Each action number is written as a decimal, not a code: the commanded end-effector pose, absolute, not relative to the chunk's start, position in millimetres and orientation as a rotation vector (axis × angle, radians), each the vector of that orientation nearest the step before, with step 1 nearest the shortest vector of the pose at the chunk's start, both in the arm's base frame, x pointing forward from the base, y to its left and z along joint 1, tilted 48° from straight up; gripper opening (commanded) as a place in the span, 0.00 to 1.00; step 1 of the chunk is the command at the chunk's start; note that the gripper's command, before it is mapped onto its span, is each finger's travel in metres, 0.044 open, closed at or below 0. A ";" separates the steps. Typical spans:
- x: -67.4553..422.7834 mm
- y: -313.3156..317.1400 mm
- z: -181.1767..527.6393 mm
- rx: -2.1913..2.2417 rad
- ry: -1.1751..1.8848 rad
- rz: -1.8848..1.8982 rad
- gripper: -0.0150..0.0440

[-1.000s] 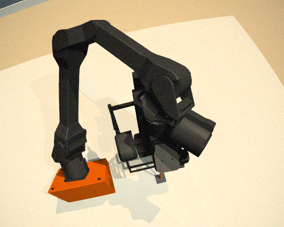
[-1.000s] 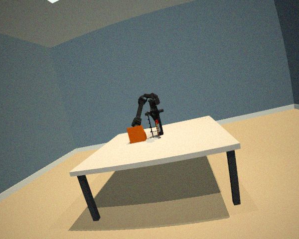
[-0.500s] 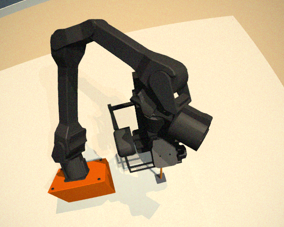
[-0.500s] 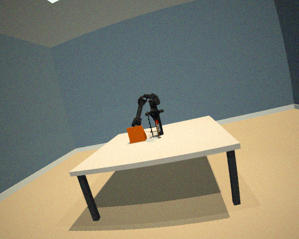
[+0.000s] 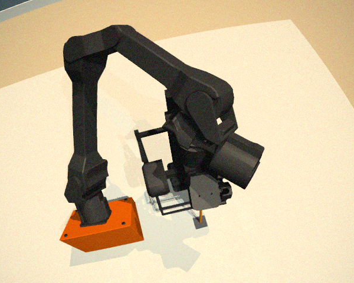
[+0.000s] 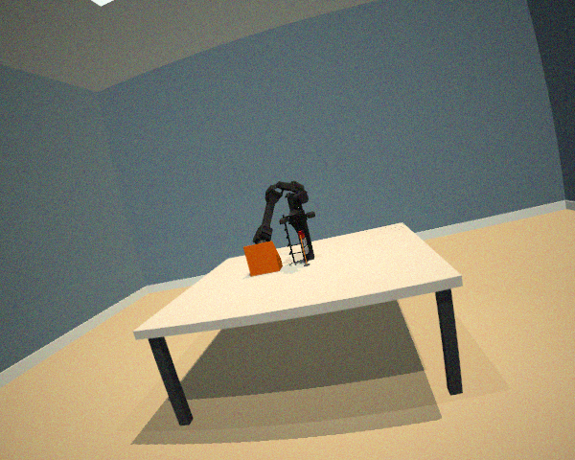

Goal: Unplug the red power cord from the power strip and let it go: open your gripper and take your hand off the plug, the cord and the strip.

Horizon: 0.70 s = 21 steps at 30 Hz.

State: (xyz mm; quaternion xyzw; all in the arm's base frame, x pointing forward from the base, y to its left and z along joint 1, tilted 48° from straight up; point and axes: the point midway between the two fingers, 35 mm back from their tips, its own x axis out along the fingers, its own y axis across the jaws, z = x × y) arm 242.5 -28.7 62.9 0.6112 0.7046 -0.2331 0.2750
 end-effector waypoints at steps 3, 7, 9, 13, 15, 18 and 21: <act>242.4 -29.0 63.1 1.644 1.894 -0.629 0.26; 242.9 -30.8 61.3 1.644 1.894 -0.629 0.25; 243.5 -32.7 59.4 1.643 1.894 -0.629 0.25; 244.9 -37.2 54.9 1.643 1.893 -0.630 0.25; 245.5 -39.4 52.6 1.643 1.892 -0.630 0.25; 246.3 -42.9 49.2 1.643 1.892 -0.630 0.25; 247.0 -46.4 45.9 1.643 1.891 -0.630 0.25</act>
